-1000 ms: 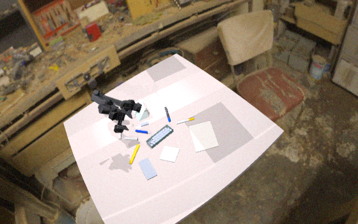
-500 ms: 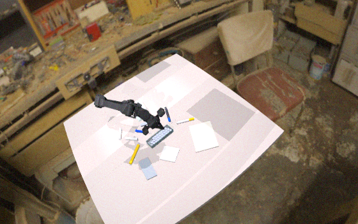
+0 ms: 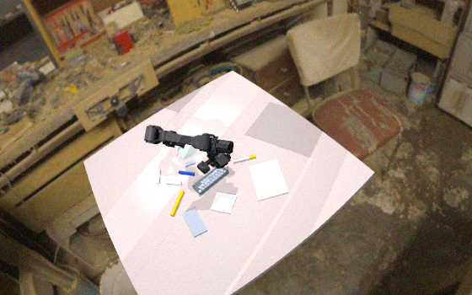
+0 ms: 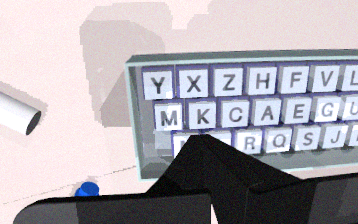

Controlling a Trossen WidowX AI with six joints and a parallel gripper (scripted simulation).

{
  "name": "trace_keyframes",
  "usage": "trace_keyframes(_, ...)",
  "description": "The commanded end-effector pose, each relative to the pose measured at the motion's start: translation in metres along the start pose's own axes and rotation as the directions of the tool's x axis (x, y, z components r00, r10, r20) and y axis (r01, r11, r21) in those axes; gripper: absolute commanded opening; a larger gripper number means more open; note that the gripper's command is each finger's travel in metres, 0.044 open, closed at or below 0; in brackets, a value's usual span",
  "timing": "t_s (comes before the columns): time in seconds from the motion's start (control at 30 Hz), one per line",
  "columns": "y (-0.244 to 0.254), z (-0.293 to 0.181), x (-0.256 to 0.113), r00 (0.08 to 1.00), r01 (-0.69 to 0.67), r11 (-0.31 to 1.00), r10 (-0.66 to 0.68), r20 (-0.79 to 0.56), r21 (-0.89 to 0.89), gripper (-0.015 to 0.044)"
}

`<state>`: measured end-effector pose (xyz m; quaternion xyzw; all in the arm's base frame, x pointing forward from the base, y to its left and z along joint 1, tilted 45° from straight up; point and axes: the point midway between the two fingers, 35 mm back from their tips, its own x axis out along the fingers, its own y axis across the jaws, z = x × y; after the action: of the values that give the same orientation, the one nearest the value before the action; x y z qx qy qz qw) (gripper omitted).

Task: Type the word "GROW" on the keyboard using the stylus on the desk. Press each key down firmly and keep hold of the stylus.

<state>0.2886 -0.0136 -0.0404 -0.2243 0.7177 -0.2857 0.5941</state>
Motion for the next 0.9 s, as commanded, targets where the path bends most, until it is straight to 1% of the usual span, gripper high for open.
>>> trace_keyframes(0.0, -0.001, 0.004, -0.003, 1.000, 0.008, 1.000, -0.008, 0.008, 0.008, 0.0000)
trace_keyframes(0.13, -0.004, 0.004, -0.003, 1.000, 0.008, 1.000, -0.008, 0.008, 0.008, 0.0000)
trace_keyframes(0.3, -0.061, 0.003, -0.003, 1.000, 0.011, 1.000, -0.011, 0.008, 0.008, 0.0000)
trace_keyframes(0.7, -0.066, 0.003, -0.003, 1.000, 0.011, 1.000, -0.011, 0.008, 0.008, 0.0000)
trace_keyframes(0.87, -0.122, 0.003, -0.003, 1.000, 0.014, 1.000, -0.014, 0.007, 0.008, 0.0000)
